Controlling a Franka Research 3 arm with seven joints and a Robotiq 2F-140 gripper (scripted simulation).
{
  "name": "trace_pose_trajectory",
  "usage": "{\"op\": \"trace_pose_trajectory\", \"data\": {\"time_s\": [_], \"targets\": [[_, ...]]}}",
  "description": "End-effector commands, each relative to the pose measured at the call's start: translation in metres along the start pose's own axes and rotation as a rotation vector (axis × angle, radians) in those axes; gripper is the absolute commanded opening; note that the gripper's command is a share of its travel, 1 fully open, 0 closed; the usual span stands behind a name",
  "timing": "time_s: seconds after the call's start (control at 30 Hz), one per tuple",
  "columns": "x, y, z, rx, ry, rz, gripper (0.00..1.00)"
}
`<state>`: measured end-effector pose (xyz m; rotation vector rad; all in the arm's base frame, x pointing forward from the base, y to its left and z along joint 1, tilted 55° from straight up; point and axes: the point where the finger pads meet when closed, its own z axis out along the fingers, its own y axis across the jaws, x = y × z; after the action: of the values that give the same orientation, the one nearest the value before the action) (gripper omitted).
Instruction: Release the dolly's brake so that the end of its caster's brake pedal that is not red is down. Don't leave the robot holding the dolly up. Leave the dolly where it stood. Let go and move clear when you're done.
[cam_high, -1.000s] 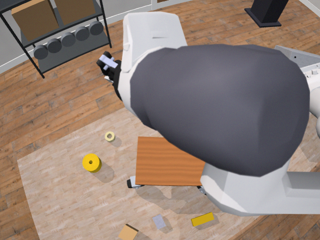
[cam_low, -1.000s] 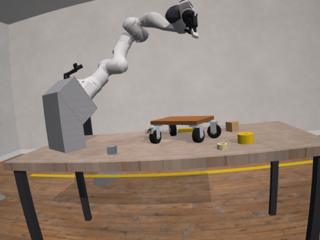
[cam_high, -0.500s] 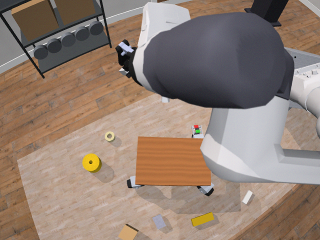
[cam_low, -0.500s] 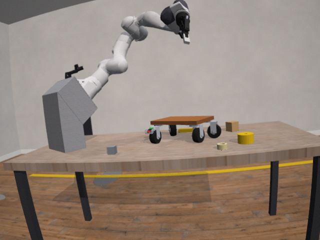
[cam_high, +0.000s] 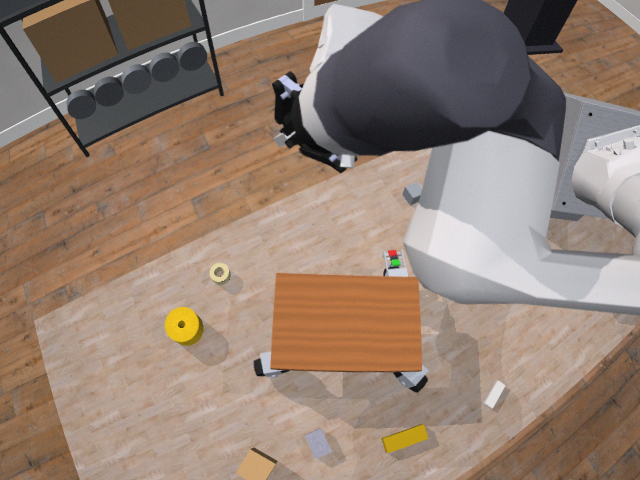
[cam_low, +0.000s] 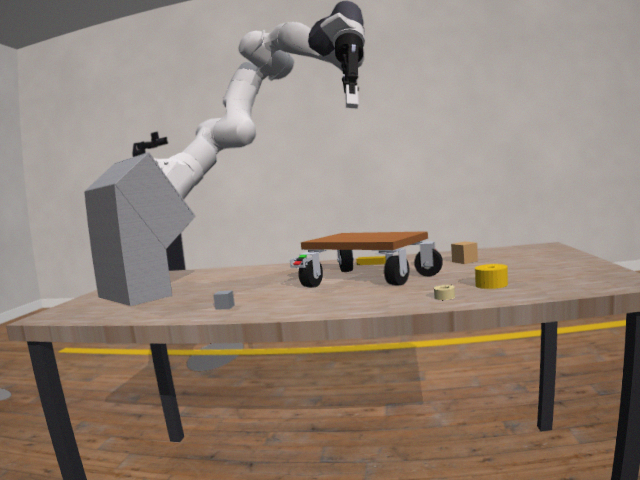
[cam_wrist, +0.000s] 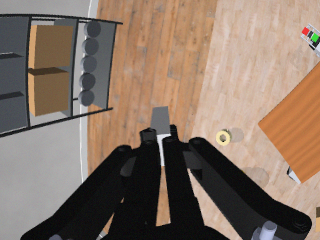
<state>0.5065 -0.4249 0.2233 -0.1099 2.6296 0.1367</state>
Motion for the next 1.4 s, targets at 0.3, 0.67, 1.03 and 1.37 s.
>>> {"op": "trace_pose_trajectory", "data": {"time_s": [0.3,0.67,1.03,1.37], "targets": [[0.092,0.161,0.102,-0.482,0.026,0.519,0.00],[0.106,0.291,0.123,-0.649,0.040,0.649,0.00],[0.106,0.291,0.123,-0.649,0.040,0.649,0.00],[0.103,0.299,0.136,-0.649,0.040,0.650,0.00]]}}
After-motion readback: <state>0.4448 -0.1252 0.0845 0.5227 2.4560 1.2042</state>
